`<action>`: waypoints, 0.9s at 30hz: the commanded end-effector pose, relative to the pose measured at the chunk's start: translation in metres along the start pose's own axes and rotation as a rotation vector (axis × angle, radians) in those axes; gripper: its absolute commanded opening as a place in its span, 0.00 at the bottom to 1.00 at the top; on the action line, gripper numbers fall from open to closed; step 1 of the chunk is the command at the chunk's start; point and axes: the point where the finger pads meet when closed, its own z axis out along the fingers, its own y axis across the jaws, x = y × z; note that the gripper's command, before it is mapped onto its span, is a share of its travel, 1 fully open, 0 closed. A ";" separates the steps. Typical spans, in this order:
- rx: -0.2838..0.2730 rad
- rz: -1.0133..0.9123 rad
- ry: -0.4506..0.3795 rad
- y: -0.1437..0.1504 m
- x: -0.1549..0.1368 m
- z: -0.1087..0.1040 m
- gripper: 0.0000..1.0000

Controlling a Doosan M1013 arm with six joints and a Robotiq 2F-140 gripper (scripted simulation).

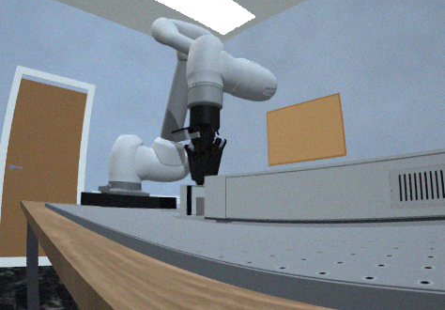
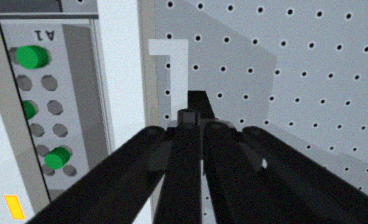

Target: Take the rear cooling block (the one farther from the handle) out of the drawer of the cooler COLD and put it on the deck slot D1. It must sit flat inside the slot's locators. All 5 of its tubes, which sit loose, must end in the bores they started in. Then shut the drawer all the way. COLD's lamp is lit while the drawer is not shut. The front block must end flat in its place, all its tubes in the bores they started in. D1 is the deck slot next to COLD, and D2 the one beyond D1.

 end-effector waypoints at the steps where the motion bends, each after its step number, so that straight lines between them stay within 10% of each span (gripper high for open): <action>1: 0.001 0.000 0.000 -0.002 0.000 -0.001 0.10; 27: 0.001 0.000 0.000 -0.025 0.000 -0.001 0.10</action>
